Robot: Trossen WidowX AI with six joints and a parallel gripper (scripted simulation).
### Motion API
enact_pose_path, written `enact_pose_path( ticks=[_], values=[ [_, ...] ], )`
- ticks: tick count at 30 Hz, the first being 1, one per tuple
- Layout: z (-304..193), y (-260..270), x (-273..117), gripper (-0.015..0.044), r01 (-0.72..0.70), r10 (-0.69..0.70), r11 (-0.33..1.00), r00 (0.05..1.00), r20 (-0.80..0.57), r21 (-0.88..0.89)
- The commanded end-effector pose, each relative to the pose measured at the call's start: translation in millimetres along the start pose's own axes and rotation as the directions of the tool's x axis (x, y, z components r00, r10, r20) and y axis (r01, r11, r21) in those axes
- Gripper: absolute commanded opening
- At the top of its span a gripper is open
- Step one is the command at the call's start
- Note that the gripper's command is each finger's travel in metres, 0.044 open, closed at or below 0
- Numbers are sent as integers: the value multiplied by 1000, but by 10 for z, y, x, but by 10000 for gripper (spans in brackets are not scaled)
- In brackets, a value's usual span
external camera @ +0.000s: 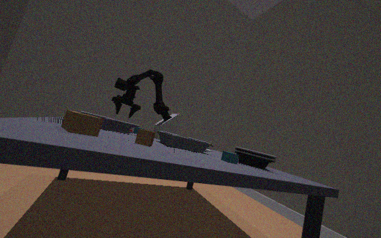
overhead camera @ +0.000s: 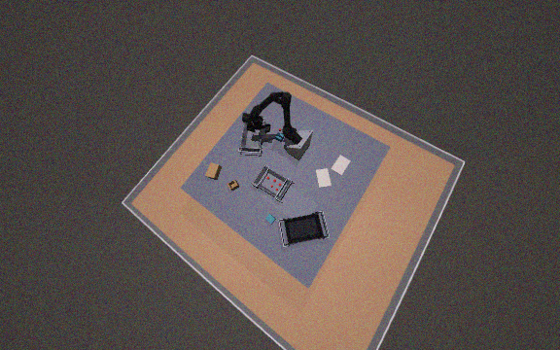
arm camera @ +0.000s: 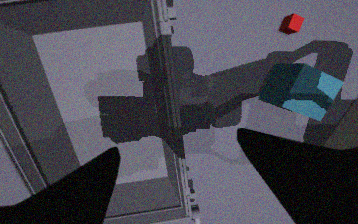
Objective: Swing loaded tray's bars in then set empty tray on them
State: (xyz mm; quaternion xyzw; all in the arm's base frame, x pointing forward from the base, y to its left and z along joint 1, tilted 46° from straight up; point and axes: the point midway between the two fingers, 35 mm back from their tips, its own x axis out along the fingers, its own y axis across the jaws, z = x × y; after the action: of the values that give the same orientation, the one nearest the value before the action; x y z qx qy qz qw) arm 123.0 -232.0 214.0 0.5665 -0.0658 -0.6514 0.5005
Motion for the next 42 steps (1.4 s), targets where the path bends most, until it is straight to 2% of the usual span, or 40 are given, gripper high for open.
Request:
enact_pose_path(
  ticks=[1, 20, 30, 42],
  values=[
    [-15, -20, 87, 440, 8, -8, 1000, 1000, -4, -8],
    [-29, -41, 836, 440, 16, -16, 1000, 1000, -4, -8],
    [-28, -46, 861, 440, 16, -16, 1000, 1000, -4, -8],
    [-28, -46, 861, 264, 16, -16, 1000, 1000, -4, -8]
  ],
)
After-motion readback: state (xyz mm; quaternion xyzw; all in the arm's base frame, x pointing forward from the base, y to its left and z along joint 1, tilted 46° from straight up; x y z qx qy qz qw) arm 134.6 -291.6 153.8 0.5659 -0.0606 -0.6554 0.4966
